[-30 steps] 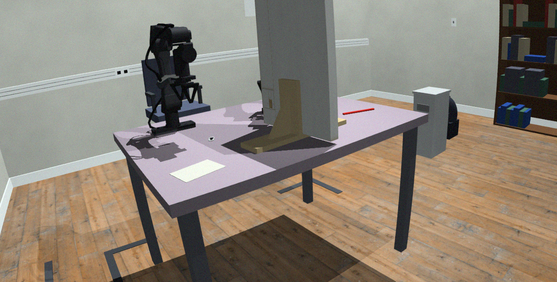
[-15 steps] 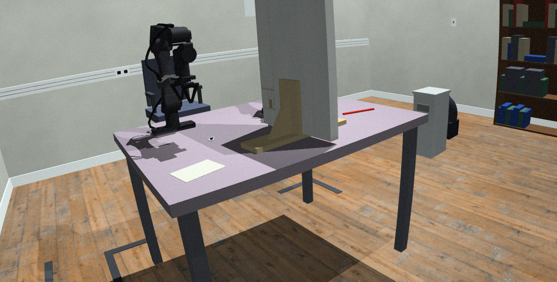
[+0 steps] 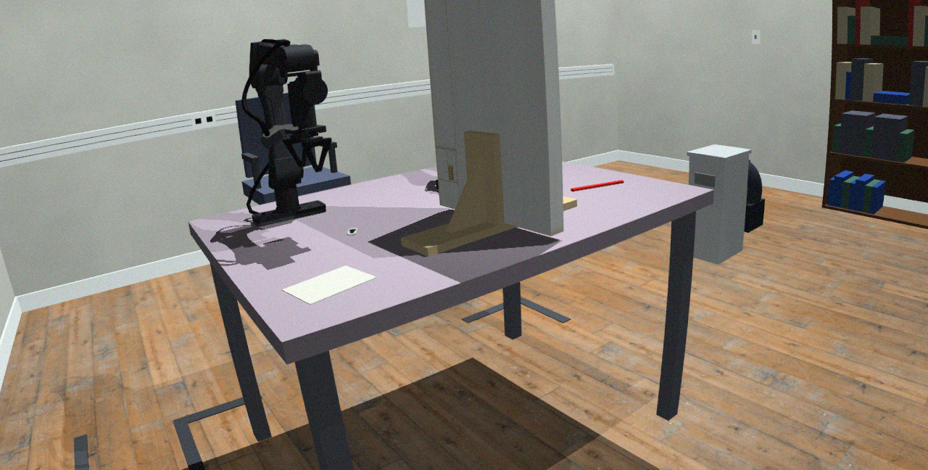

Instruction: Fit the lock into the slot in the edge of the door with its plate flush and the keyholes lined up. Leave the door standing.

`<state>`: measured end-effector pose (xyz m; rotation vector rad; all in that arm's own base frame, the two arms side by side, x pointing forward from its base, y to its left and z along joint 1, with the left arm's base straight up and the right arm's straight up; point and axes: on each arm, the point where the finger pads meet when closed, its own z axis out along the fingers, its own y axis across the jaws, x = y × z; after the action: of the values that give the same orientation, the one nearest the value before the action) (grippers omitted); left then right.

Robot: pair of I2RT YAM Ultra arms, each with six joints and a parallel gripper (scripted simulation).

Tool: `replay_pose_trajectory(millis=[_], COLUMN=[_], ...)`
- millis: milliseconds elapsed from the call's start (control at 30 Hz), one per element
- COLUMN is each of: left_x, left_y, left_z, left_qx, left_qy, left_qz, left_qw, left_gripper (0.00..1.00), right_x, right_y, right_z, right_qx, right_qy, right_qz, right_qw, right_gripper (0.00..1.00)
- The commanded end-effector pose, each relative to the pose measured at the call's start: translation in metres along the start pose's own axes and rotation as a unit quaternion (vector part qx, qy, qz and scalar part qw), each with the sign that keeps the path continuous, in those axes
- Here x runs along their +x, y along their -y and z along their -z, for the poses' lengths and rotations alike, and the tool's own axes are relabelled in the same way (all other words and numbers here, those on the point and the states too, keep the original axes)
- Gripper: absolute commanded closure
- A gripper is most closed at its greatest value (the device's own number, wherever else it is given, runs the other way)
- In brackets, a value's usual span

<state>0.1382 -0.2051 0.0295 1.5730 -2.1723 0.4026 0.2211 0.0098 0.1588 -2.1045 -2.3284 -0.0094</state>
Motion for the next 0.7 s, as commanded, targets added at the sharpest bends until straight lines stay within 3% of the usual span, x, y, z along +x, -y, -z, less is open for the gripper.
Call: replay_pose_trajectory(millis=[0, 667], left_x=[0.005, -0.007], left_y=[0.005, 0.008], left_z=[-0.001, -0.022], left_qx=[0.031, 0.024], left_qy=[-0.005, -0.001], left_qz=[0.029, 0.032], left_qw=[0.999, 0.999], left_gripper=[0.0, 0.0], right_x=[0.0, 0.0], right_y=[0.001, 0.001], right_z=[0.003, 0.003], right_qx=[-0.002, -0.002], right_qy=[0.003, 0.003], right_qz=[0.0, 0.0], right_qw=[1.0, 1.0], right_gripper=[0.0, 0.0])
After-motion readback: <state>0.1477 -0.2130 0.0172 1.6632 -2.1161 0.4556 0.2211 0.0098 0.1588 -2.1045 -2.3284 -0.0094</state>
